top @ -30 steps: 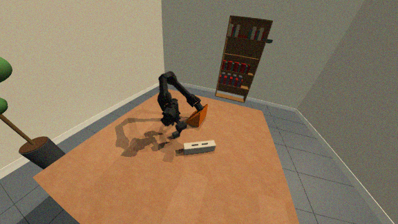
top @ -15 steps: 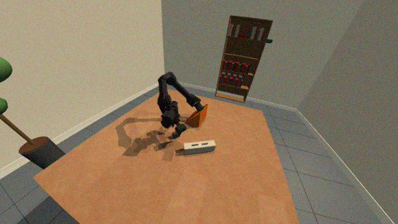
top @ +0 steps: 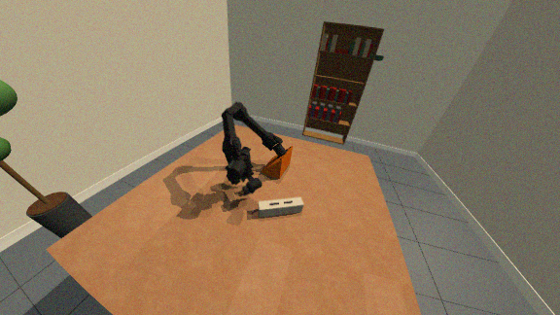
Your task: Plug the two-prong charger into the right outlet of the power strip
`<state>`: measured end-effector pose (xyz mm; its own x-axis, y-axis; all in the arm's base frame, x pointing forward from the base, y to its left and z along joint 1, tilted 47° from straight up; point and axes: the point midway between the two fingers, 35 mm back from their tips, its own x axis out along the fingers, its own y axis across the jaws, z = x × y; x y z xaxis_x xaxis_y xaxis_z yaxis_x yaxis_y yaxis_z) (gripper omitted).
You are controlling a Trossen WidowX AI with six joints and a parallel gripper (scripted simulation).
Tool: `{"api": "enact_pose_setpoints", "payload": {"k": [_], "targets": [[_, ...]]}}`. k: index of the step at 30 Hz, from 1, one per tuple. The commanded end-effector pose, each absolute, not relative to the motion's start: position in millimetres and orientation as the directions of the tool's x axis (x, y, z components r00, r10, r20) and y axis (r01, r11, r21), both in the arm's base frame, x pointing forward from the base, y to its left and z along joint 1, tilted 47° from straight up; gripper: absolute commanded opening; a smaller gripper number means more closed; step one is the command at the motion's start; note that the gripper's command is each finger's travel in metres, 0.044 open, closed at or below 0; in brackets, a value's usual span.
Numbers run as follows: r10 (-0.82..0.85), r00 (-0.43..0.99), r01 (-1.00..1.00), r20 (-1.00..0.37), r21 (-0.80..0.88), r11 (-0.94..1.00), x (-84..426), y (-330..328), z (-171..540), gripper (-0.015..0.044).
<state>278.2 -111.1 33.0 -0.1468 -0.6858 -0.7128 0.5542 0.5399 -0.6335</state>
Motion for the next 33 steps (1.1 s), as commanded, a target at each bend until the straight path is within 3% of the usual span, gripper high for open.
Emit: {"api": "enact_pose_setpoints", "payload": {"k": [1,16,29,33], "targets": [[-0.688,-0.153,0.546,-0.709,-0.641,0.539,276,-117,26,0.0440],[-0.690,-0.154,0.546,-0.707,-0.643,0.537,273,-131,14,0.0440],[-0.688,-0.149,0.554,-0.710,-0.636,0.537,275,-129,17,0.0099],[-0.688,-0.149,0.554,-0.710,-0.636,0.537,275,-129,17,0.0072]]}}
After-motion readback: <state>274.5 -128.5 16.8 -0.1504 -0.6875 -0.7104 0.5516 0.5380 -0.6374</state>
